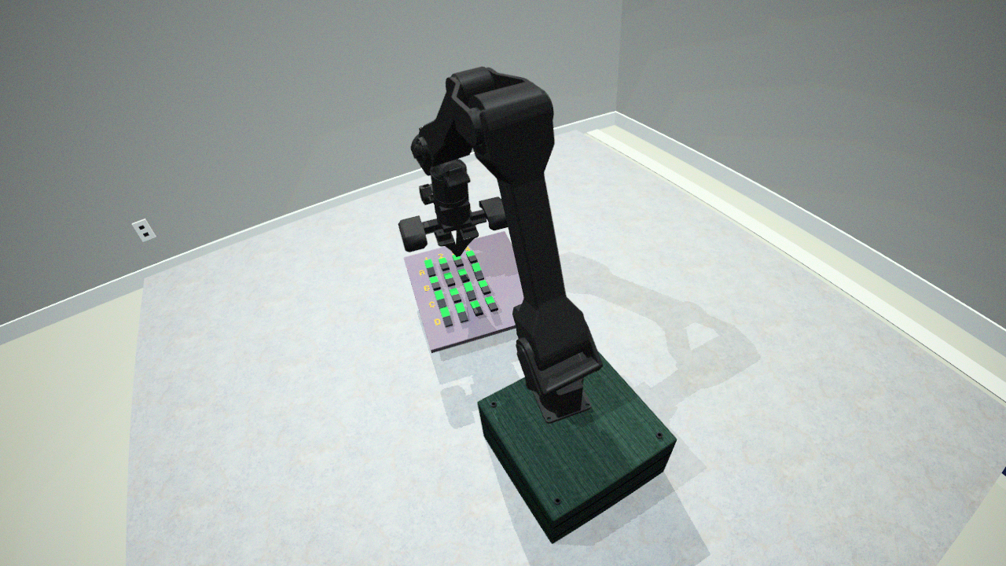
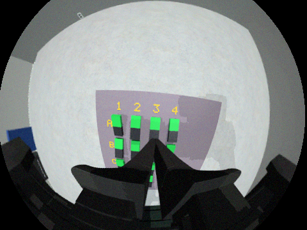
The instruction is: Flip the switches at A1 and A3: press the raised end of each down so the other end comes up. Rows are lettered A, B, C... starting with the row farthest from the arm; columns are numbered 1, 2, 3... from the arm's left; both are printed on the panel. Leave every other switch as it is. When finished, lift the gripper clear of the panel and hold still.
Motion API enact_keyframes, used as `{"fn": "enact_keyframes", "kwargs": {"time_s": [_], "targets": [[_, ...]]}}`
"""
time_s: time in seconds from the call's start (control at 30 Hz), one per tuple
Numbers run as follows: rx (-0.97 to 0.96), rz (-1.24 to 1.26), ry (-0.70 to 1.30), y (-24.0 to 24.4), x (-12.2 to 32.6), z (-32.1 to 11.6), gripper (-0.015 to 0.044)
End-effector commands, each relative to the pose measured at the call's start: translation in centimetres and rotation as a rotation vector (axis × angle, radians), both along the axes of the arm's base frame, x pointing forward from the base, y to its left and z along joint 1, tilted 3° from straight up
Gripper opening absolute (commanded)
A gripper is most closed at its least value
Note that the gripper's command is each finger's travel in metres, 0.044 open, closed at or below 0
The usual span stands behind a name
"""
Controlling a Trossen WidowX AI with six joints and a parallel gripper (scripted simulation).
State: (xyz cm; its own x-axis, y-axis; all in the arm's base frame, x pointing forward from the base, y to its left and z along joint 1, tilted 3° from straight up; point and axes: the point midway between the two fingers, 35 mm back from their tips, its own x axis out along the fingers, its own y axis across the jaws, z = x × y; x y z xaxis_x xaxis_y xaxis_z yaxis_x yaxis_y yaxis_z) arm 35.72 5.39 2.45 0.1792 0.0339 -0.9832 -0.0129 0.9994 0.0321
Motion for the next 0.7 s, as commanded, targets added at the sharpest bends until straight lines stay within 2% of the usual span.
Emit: {"fn": "enact_keyframes", "kwargs": {"time_s": [0.0,0.67], "targets": [[-0.002,0.005,0.011,0.0,-0.1,-0.83,0.0],[-0.002,0.005,0.011,0.02,0.0,-1.57,0.0]]}}
